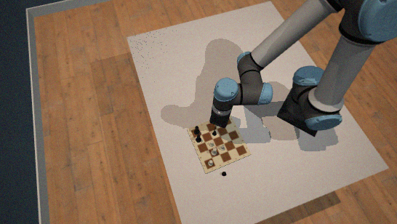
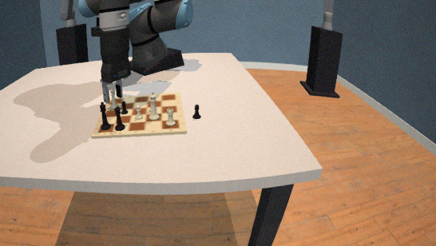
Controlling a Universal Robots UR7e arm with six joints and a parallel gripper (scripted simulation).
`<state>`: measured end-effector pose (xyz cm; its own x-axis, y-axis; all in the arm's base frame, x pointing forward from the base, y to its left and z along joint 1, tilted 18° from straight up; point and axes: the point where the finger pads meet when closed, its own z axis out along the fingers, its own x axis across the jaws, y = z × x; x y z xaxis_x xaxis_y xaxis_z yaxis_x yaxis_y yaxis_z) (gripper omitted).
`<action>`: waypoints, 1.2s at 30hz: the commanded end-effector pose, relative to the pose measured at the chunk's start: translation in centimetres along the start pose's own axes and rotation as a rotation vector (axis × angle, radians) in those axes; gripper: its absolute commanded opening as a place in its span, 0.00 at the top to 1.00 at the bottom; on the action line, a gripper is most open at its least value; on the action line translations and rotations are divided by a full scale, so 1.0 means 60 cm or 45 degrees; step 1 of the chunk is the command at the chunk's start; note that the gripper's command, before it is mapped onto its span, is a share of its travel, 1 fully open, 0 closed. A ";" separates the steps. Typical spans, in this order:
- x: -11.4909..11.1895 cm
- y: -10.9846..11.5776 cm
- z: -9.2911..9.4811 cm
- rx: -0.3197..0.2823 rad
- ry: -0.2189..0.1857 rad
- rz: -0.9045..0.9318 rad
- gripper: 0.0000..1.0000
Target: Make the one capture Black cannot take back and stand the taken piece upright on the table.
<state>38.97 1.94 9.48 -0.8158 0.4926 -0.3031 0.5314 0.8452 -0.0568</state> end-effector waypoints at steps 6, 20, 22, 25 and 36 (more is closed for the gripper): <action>-0.001 0.000 -0.008 -0.001 -0.001 0.000 0.21; 0.000 0.000 -0.100 -0.001 -0.001 0.000 0.21; 0.000 0.000 -0.117 -0.001 -0.001 0.000 0.21; 0.000 0.000 -0.137 -0.001 -0.001 0.000 0.21; 0.000 0.000 -0.151 -0.001 -0.001 0.000 0.00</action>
<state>36.97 3.78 17.94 -0.8155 0.4922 -0.3045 0.5312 0.8454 -0.0561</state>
